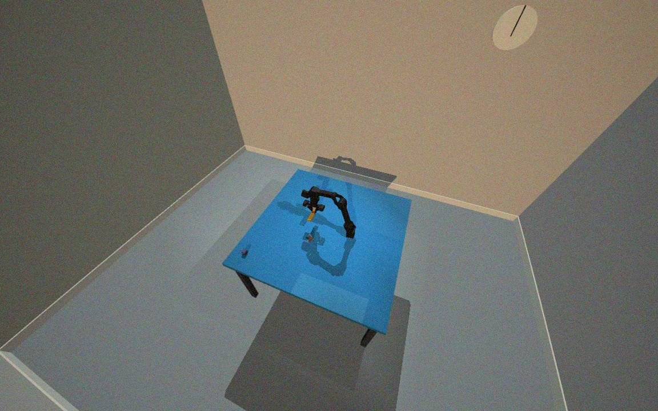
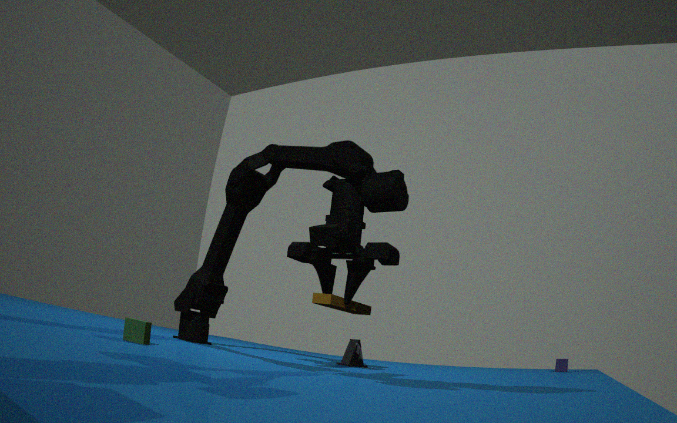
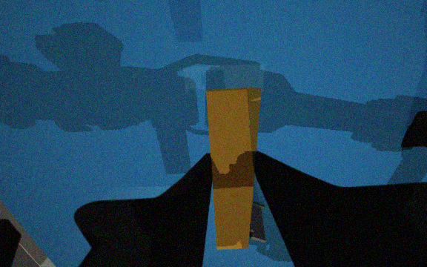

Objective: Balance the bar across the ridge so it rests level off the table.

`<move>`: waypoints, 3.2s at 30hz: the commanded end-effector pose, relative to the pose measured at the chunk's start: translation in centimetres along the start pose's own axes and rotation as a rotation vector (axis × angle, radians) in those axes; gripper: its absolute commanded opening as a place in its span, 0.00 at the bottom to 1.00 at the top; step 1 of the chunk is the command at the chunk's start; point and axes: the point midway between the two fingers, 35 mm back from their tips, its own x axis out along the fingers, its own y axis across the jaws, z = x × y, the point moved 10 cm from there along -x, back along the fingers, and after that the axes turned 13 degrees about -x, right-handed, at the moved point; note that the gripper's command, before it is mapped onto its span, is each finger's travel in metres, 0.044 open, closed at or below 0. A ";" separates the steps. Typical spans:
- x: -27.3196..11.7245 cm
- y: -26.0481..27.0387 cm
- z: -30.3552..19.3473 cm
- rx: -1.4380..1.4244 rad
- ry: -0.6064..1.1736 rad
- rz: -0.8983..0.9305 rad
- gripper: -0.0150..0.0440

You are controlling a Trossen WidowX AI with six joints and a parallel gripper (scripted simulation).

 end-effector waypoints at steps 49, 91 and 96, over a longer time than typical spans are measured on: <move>-0.2 -2.2 -19.2 0.501 0.015 -0.011 0.25; 4.0 -2.3 -19.4 0.502 0.015 -0.012 0.25; 4.1 -2.3 -19.4 0.502 0.015 -0.012 0.25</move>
